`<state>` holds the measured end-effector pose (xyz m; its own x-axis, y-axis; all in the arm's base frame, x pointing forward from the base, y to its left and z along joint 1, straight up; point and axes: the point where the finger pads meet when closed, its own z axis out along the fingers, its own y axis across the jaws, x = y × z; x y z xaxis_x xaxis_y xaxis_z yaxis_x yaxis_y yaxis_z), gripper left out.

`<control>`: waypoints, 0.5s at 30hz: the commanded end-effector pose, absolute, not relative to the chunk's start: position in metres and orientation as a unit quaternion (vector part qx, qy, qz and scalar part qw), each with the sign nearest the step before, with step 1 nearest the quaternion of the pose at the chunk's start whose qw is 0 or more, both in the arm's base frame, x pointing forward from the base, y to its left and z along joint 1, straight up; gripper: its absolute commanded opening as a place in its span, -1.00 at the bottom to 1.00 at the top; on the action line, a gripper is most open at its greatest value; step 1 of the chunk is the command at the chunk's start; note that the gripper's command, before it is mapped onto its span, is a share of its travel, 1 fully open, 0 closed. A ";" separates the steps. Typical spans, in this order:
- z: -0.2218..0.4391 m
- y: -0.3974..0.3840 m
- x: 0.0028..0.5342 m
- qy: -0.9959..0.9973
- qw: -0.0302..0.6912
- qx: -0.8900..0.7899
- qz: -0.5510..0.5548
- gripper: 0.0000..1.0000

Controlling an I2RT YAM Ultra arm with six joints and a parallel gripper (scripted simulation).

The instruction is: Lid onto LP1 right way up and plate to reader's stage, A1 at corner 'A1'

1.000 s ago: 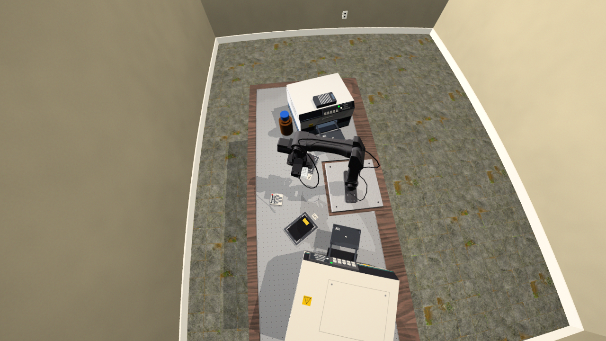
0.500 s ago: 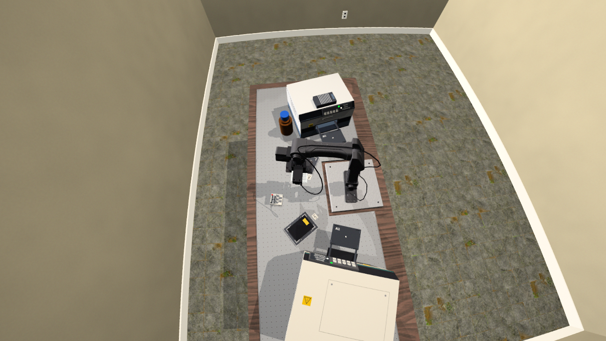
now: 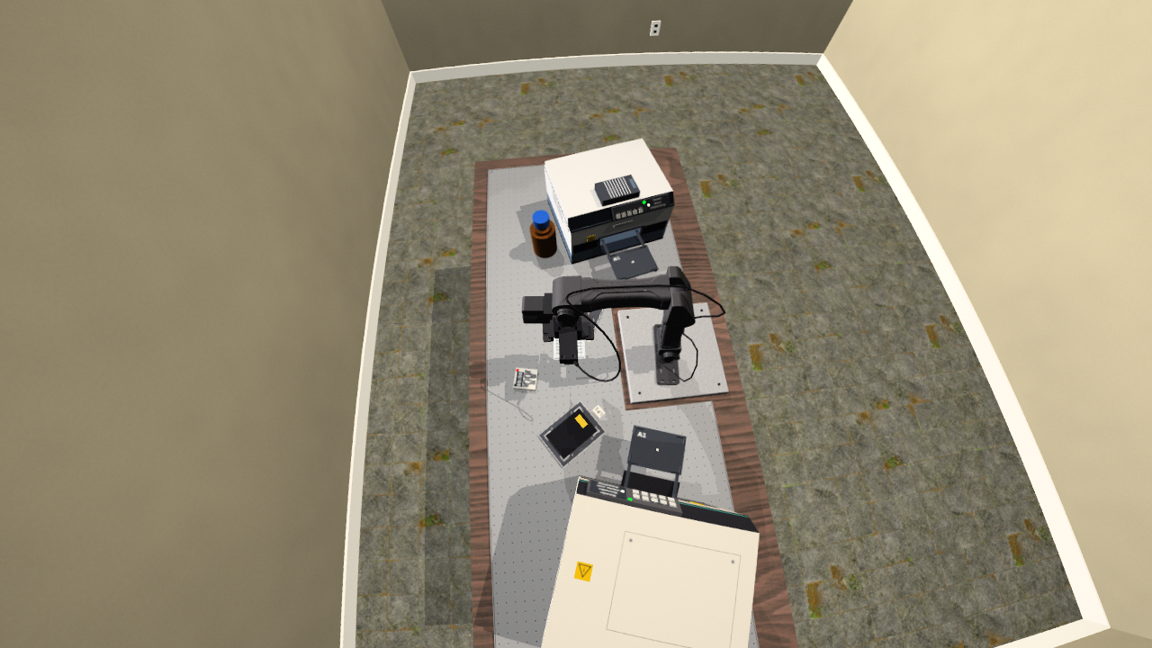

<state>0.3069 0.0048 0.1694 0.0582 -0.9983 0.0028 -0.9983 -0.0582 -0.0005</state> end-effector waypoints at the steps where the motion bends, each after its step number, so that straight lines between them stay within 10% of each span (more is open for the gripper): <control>1: 0.179 0.017 0.309 -0.679 -0.006 0.734 0.005 0.72; 15: 0.181 0.049 0.304 -0.623 -0.009 0.782 0.007 0.72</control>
<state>0.3042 0.0391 0.1694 0.1792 -0.9838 0.0028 -0.9838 -0.1792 0.0005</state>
